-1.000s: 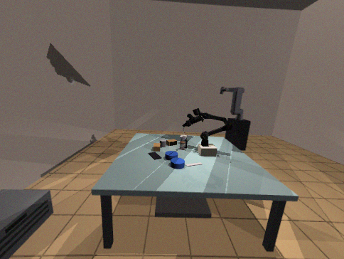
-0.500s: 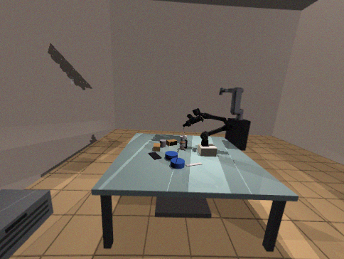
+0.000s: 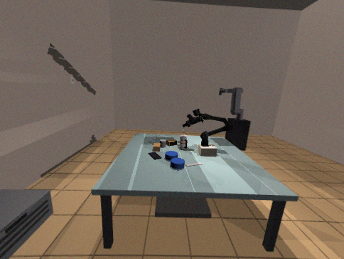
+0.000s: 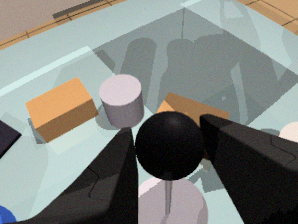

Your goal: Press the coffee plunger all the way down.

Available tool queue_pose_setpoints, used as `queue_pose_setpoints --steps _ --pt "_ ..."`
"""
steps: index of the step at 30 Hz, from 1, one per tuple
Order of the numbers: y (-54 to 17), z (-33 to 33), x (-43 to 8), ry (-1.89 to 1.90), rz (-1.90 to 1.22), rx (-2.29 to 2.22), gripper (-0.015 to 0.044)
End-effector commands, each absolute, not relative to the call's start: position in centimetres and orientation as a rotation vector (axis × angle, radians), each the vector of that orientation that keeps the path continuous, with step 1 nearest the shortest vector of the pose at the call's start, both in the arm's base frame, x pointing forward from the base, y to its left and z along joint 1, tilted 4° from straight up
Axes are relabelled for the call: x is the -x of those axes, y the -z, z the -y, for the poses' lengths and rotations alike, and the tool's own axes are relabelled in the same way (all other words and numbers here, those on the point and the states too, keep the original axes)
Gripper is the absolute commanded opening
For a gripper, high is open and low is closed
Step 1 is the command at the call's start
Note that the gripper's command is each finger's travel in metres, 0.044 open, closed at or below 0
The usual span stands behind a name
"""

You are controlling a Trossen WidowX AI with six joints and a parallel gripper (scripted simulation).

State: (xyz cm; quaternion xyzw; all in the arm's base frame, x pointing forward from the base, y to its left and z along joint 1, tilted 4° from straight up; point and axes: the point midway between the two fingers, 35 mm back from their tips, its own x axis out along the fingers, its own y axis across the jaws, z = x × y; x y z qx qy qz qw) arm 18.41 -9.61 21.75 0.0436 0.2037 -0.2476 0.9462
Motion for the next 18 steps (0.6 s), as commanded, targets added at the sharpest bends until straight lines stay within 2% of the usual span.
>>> queue_pose_setpoints --steps 1,18 --pt "-20.3 9.6 -18.4 0.501 -0.441 -0.09 0.012" --pt "-17.6 9.9 -18.8 0.501 -0.441 -0.09 0.012"
